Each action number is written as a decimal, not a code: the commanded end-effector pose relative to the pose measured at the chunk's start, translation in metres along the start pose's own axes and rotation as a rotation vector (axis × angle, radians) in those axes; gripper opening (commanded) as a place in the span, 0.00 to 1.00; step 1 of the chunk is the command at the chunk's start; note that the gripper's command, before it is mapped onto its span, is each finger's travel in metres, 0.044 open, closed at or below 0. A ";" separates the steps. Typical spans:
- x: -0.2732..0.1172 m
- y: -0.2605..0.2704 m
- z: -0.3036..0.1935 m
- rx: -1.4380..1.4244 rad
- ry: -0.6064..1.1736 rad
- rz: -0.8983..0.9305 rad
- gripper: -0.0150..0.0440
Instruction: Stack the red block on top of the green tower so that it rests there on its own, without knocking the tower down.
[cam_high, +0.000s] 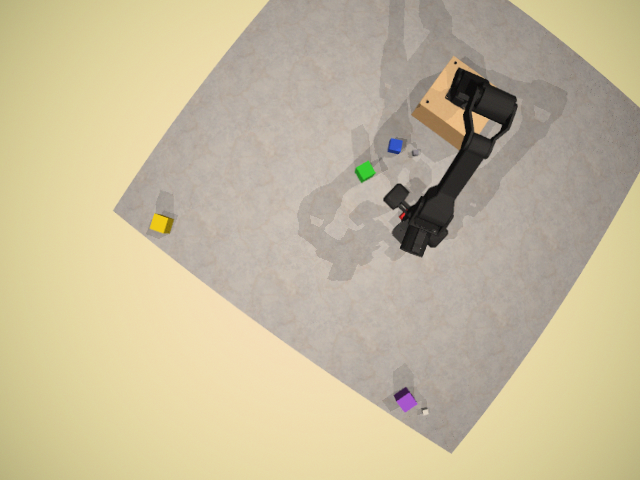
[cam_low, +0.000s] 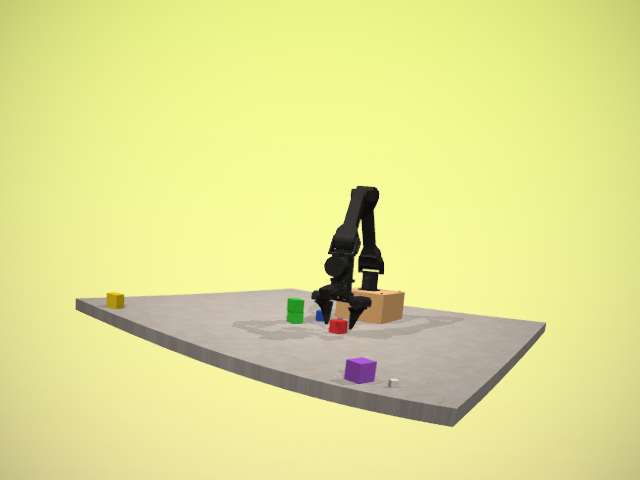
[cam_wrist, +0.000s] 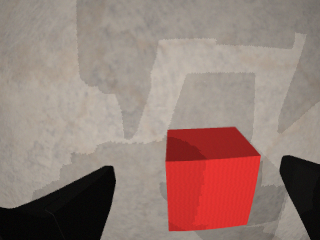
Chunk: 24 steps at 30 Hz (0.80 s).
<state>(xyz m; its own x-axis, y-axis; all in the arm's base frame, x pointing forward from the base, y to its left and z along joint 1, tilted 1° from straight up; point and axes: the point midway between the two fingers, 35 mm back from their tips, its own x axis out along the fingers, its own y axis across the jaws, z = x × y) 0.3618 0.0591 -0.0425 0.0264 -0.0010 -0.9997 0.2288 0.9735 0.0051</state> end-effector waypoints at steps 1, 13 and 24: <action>0.008 -0.002 -0.003 -0.001 0.007 -0.008 1.00; 0.012 -0.002 -0.003 -0.001 0.007 -0.008 1.00; 0.012 -0.002 -0.003 -0.001 0.007 -0.008 0.78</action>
<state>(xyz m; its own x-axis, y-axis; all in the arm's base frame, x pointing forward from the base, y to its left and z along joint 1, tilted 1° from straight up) 0.3588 0.0585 -0.0540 0.0174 -0.0029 -0.9998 0.2288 0.9735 0.0012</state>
